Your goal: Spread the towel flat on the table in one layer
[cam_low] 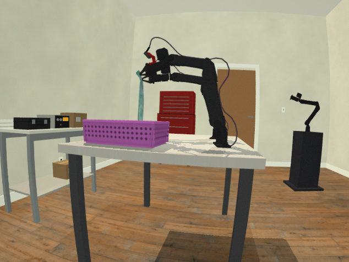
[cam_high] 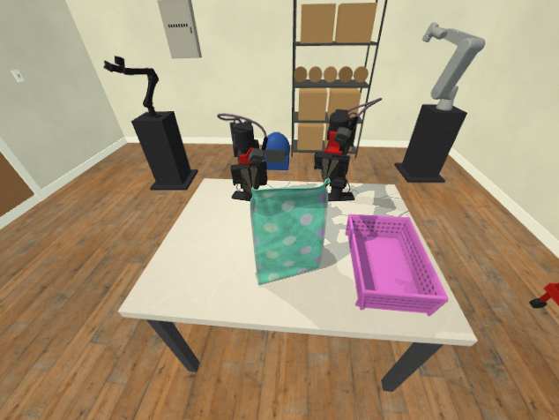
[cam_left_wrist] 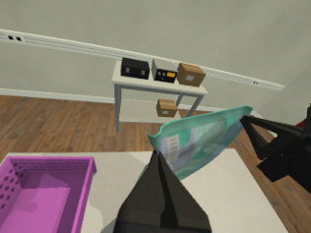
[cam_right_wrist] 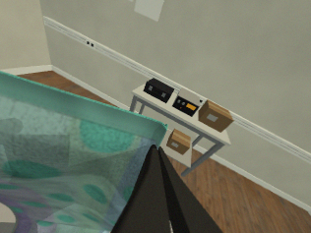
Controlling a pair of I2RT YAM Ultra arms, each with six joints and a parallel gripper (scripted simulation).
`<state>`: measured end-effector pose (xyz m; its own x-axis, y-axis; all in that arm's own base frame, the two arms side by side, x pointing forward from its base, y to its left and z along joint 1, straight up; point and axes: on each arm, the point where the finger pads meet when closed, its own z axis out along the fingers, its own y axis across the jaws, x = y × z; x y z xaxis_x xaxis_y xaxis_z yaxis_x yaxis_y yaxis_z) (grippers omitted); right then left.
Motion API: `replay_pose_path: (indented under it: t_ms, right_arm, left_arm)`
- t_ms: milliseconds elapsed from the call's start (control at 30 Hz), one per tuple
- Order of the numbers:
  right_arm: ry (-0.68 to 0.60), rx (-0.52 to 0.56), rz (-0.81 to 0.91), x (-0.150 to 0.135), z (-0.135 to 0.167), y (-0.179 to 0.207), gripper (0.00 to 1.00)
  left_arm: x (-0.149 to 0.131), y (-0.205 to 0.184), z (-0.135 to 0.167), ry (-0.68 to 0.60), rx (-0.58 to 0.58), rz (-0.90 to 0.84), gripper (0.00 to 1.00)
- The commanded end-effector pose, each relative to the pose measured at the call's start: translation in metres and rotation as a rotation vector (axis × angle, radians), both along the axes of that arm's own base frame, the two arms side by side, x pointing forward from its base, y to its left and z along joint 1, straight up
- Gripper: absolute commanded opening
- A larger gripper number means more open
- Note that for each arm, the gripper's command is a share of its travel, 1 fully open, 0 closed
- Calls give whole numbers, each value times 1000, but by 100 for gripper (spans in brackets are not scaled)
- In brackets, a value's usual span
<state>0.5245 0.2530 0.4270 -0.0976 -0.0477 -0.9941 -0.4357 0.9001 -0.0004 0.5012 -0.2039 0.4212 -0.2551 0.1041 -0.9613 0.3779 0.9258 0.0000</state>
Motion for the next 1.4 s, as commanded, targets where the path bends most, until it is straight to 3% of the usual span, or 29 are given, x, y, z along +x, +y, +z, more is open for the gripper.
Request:
replay_pose_path:
  t_ms: [0, 33, 67, 100, 167, 200, 267, 300, 367, 400, 500, 633, 667, 833, 867, 933, 967, 1033, 1067, 1200, 1233, 1367]
  right_arm:
    - [14, -6, -17, -16, 22, -15, 0]
    - [14, -6, -17, -16, 22, -15, 0]
    - [14, -6, -17, -16, 22, -15, 0]
    - [74, -35, -20, -23, 13, -20, 0]
    - [74, -35, -18, -23, 13, -19, 0]
    - [141, -67, -21, -31, 3, -24, 0]
    - [162, -77, -20, -24, -10, -21, 0]
    - [194, -93, -21, -40, -8, -29, 0]
    - [194, -93, -19, -40, -8, -28, 0]
    - [272, -131, -22, -48, -39, -33, 0]
    - [319, -153, -23, -59, -51, -39, 0]
    - [319, -153, -23, -59, -51, -39, 0]
    - [374, -179, -24, -70, -64, -45, 0]
    - [440, -211, -25, -82, -78, -51, 0]
    - [515, -247, -26, -94, -92, -58, 0]
    - [483, -231, -26, -93, -76, -57, 0]
    - [554, -266, -27, -105, -89, -64, 0]
    - [575, -276, -26, -102, -97, -61, 0]
    - [652, -312, -29, -115, -113, -69, 0]
    - [674, -323, -28, -112, -120, -67, 0]
    - [726, -346, -31, -134, -137, -78, 0]
    - [771, -367, -32, -147, -152, -86, 0]
  left_arm:
    - [-20, 2, 6, 19, 8, -7, 0]
    - [-21, 6, 25, -20, -8, 1, 0]
    - [-20, 9, 25, -20, -8, 6, 0]
    - [-28, 1, -3, 58, 24, -15, 0]
    - [-29, 1, 7, 38, 16, -16, 0]
    - [-38, -1, -12, 101, 43, -26, 0]
    - [-38, -1, -9, 95, 40, -26, 0]
    - [-48, -3, -23, 145, 62, -37, 0]
    - [-48, -3, -23, 145, 62, -37, 0]
    - [-59, -5, -34, 188, 82, -50, 0]
    - [-71, -7, -46, 238, 105, -64, 0]
    - [-68, -1, -36, 215, 93, -50, 0]
    - [-83, -9, -59, 293, 133, -79, 0]
    - [-95, -12, -55, 318, 147, -96, 0]
    - [-109, -14, -69, 387, 183, -115, 0]
    - [-109, -14, -69, 387, 183, -115, 0]
    - [-123, -17, -92, 464, 225, -134, 0]
    - [-123, -17, -92, 463, 225, -134, 0]
    - [-139, -18, -116, 537, 269, -154, 0]
    - [-136, -14, -116, 539, 266, -143, 0]
    - [-153, -21, -131, 577, 299, -174, 0]
    - [-169, -23, -147, 604, 323, -198, 0]
